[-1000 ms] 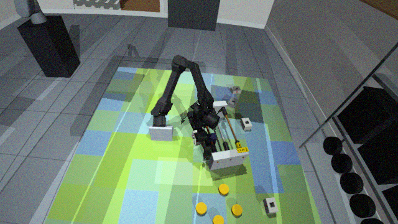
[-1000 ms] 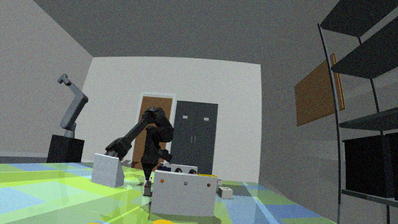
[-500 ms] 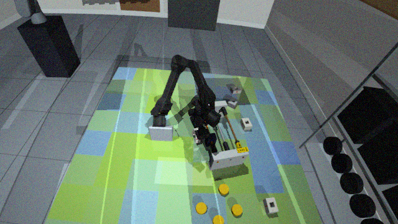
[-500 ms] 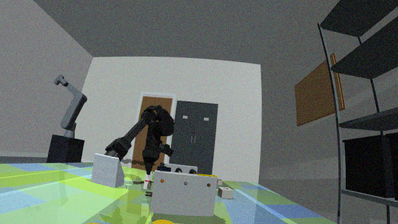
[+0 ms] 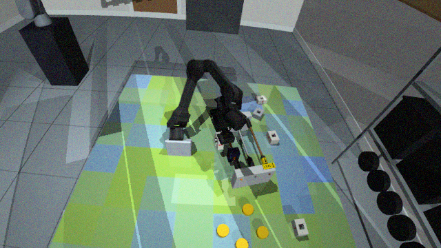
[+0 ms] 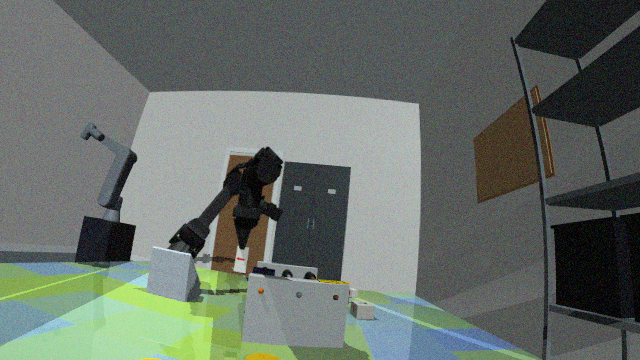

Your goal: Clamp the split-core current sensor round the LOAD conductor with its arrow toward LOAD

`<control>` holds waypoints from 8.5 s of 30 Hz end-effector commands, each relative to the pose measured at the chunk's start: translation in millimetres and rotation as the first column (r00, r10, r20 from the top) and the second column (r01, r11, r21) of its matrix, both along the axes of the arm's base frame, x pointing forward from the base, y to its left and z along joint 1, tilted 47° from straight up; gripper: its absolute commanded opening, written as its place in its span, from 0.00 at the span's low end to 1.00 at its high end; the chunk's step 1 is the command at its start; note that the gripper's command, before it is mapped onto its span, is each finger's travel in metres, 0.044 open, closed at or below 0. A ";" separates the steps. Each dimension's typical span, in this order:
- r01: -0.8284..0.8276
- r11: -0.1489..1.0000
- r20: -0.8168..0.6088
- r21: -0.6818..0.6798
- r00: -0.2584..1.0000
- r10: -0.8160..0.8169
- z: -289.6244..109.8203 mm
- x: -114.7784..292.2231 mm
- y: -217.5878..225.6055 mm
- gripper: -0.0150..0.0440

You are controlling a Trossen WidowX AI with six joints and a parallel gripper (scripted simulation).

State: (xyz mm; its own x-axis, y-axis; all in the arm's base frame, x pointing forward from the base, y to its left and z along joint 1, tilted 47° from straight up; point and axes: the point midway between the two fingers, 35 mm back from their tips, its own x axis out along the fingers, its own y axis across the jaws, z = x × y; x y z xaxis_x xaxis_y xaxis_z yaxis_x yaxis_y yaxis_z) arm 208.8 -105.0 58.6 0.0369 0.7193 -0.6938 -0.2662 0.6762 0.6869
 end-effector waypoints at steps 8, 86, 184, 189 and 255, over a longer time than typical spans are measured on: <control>-0.070 0.997 0.106 -0.020 0.992 0.072 14.8 10.5 -14.5 0.25; -0.453 0.681 0.741 -0.575 0.066 0.669 8.8 181.6 47.7 0.25; -0.613 0.592 0.709 -0.523 0.072 0.702 -12.0 197.4 74.0 1.00; -0.613 0.592 0.709 -0.523 0.072 0.701 -17.5 198.4 79.8 1.00; -0.461 0.682 0.743 -0.568 0.070 0.666 -25.6 200.1 83.9 0.25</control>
State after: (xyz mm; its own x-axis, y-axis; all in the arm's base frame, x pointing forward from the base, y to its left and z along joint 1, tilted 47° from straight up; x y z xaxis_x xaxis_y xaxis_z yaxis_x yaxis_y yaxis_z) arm 408.7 -20.9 33.1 0.2855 0.7252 -0.6265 -0.9379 0.0770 -0.3383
